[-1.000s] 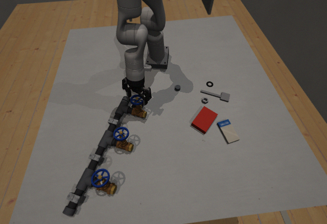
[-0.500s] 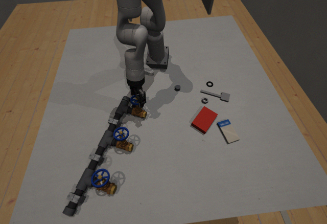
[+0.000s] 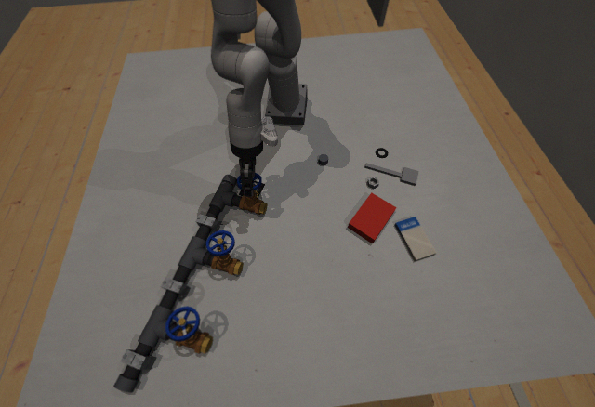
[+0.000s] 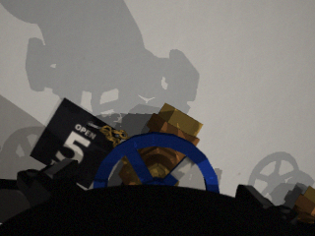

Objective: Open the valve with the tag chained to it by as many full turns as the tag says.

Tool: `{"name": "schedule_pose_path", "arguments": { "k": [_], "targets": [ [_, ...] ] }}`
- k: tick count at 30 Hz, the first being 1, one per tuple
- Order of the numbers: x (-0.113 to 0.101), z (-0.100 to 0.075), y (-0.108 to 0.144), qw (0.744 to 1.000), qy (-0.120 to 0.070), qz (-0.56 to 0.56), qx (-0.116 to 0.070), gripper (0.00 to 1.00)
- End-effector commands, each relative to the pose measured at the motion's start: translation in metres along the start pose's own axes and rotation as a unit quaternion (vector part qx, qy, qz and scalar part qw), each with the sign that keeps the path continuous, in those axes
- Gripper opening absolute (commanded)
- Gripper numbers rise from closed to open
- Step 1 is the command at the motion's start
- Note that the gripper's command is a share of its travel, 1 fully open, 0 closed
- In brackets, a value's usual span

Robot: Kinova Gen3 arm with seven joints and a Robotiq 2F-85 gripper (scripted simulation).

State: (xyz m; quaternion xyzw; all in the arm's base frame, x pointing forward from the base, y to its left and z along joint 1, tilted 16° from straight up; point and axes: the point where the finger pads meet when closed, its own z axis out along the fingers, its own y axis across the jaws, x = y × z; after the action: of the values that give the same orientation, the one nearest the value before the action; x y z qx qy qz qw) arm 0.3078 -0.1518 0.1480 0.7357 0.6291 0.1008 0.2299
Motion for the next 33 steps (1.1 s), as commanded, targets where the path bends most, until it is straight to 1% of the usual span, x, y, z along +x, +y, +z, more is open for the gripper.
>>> {"name": "schedule_pose_path", "arguments": {
  "k": [1,9,11,19,26,33],
  "targets": [
    [-0.0002,-0.0002,0.0003,0.998,0.008,0.061,-0.005,1.00],
    [-0.0002,-0.0002,0.0003,0.986,0.008,0.164,-0.005,1.00],
    [-0.0002,-0.0002,0.0003,0.986,0.008,0.164,-0.005,1.00],
    [-0.0002,-0.0002,0.0003,0.971,0.009,0.239,-0.004,1.00],
    [-0.0002,-0.0002,0.0003,0.959,0.009,0.282,-0.004,1.00],
    [-0.0002,-0.0002,0.0003,0.954,0.009,0.301,-0.003,1.00]
  ]
}}
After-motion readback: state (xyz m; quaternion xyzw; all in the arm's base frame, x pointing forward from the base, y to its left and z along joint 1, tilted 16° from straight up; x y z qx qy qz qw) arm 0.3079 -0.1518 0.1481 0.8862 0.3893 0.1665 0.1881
